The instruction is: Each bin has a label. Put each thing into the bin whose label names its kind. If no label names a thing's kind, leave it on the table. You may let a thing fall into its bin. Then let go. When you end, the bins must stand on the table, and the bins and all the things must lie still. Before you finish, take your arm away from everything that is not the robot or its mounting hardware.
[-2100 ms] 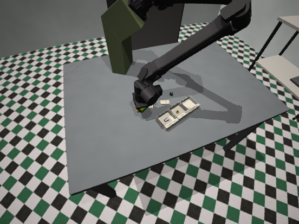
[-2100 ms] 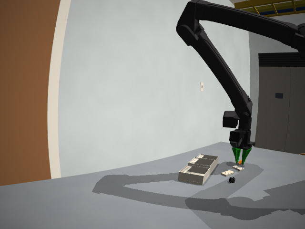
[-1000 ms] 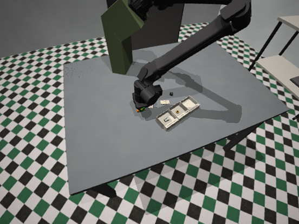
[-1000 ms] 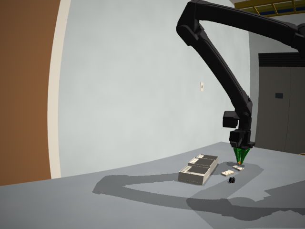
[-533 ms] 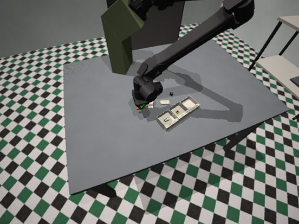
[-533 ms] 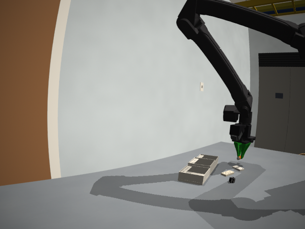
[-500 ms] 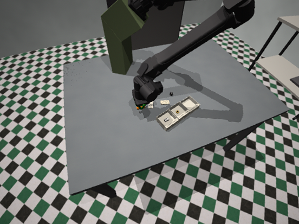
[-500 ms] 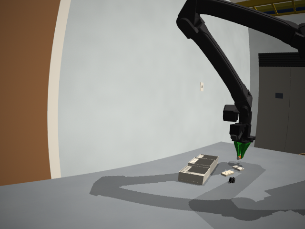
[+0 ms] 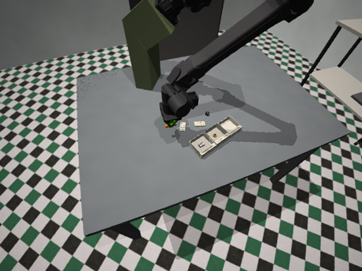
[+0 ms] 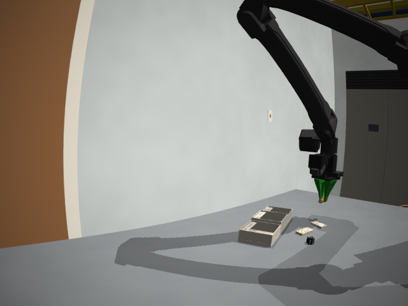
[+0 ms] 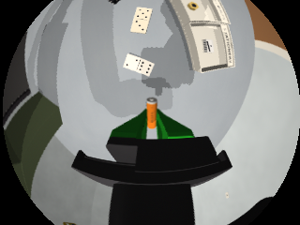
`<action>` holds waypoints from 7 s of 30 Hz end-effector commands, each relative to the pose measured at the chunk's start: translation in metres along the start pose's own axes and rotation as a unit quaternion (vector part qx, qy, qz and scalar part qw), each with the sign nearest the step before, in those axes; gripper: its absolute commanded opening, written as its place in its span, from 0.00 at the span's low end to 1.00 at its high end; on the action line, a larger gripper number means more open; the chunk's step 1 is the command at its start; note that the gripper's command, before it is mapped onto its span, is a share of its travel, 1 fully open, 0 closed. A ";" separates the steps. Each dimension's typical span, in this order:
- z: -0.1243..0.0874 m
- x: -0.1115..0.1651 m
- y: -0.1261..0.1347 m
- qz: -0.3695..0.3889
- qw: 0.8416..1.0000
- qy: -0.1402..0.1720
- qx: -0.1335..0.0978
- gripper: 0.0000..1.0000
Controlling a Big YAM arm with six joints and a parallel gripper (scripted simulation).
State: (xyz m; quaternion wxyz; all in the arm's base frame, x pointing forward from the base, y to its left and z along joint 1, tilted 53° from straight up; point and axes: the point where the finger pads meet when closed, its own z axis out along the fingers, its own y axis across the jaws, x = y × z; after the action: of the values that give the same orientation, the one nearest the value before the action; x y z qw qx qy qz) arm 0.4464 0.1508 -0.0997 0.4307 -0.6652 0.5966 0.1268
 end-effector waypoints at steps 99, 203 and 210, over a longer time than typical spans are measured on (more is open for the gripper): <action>0.034 -0.270 -0.042 -0.173 0.985 -0.004 -0.002 0.08; -0.037 -0.264 -0.048 -0.176 0.984 0.001 0.006 1.00; -0.065 -0.264 -0.047 -0.176 0.984 0.001 0.006 1.00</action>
State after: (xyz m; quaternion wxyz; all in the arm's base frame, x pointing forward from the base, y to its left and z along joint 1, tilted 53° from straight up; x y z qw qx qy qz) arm 0.4011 0.2947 0.1320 0.4509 -0.7551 0.4732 0.0516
